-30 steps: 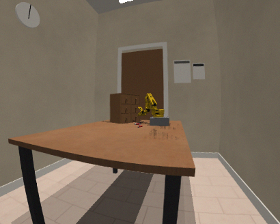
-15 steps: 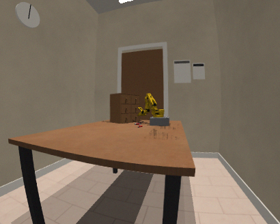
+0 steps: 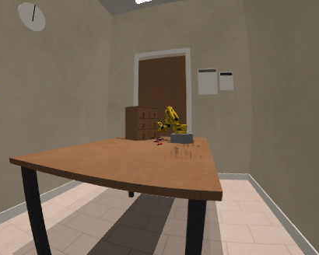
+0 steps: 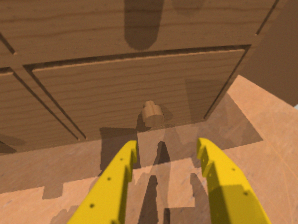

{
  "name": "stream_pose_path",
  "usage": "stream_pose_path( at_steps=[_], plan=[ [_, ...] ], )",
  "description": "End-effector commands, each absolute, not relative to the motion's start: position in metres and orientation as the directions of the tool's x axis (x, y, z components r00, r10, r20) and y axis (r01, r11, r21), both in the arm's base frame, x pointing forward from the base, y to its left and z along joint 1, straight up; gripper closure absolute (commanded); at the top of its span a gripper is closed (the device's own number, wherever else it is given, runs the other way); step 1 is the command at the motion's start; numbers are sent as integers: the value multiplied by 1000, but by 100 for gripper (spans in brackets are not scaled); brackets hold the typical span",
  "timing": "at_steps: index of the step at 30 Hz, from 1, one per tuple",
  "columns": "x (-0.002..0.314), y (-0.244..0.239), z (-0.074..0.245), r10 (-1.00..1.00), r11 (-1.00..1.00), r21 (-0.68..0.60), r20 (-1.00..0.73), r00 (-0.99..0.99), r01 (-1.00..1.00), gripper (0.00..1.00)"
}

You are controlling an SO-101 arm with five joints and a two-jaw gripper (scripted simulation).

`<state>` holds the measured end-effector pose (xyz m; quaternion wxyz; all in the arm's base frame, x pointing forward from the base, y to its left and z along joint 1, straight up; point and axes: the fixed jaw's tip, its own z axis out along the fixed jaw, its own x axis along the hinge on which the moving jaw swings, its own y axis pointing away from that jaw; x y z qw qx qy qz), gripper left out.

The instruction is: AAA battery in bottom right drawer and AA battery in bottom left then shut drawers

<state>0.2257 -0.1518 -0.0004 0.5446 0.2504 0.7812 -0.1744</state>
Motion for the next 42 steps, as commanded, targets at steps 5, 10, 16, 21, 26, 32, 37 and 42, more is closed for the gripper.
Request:
stream_pose_path(
  at_steps=[5, 10, 16, 21, 26, 32, 37, 42],
  plan=[
    [233, -153, -3, 200, 819, 8, -941, -273, 574, 79],
    [241, -157, -8, 199, 820, 8, -941, -273, 572, 79],
    [241, -157, -8, 199, 820, 8, -941, -273, 572, 79],
    [243, -159, -10, 199, 821, 8, -941, -274, 571, 79],
    [253, -164, -16, 198, 823, 7, -941, -275, 568, 79],
    [253, -164, -16, 198, 823, 7, -941, -275, 568, 79],
    [253, -164, -16, 198, 823, 7, -941, -275, 568, 79],
    [257, -167, -19, 197, 824, 7, -941, -275, 566, 79]
  ],
)
